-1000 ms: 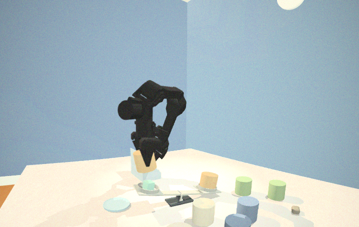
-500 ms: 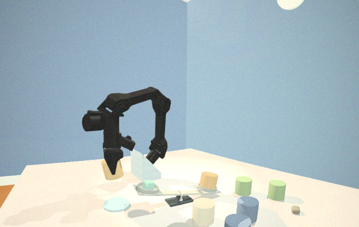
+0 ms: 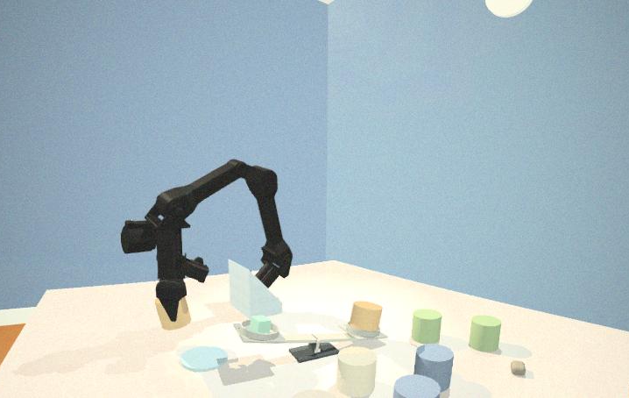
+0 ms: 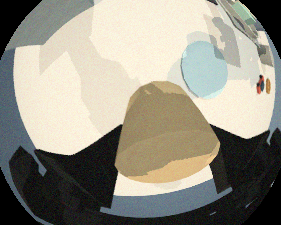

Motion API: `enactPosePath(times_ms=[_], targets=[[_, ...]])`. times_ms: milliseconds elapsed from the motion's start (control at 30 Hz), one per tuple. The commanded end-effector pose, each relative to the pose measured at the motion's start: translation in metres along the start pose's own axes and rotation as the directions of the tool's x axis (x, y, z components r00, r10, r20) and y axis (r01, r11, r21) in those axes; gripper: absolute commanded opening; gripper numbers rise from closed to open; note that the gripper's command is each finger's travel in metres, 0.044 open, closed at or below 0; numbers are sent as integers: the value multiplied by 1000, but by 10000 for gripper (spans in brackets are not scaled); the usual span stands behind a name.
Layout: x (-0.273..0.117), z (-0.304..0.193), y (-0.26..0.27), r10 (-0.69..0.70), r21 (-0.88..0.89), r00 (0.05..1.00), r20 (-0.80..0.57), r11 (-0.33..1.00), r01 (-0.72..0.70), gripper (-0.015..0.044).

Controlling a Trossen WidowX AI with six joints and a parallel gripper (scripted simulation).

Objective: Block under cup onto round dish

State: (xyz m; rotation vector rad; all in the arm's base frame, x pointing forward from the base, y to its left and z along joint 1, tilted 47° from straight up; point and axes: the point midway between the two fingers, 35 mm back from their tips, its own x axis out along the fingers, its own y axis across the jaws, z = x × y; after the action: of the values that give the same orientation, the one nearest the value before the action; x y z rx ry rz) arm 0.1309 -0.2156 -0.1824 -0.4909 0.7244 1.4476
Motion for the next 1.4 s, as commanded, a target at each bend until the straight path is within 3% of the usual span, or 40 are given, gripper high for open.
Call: enactPosePath(times_ms=[0, 133, 667, 1200, 1367], targets=[[11, 0, 0, 2, -8, 1000, -4, 1000, -2, 0], [31, 1, 0, 2, -8, 1000, -3, 1000, -2, 0], [51, 1, 0, 1, -9, 1000, -3, 1000, -1, 0], [43, -1, 0, 4, -13, 1000, -7, 1000, -4, 420], [-7, 0, 0, 2, -8, 1000, -4, 1000, -2, 440]])
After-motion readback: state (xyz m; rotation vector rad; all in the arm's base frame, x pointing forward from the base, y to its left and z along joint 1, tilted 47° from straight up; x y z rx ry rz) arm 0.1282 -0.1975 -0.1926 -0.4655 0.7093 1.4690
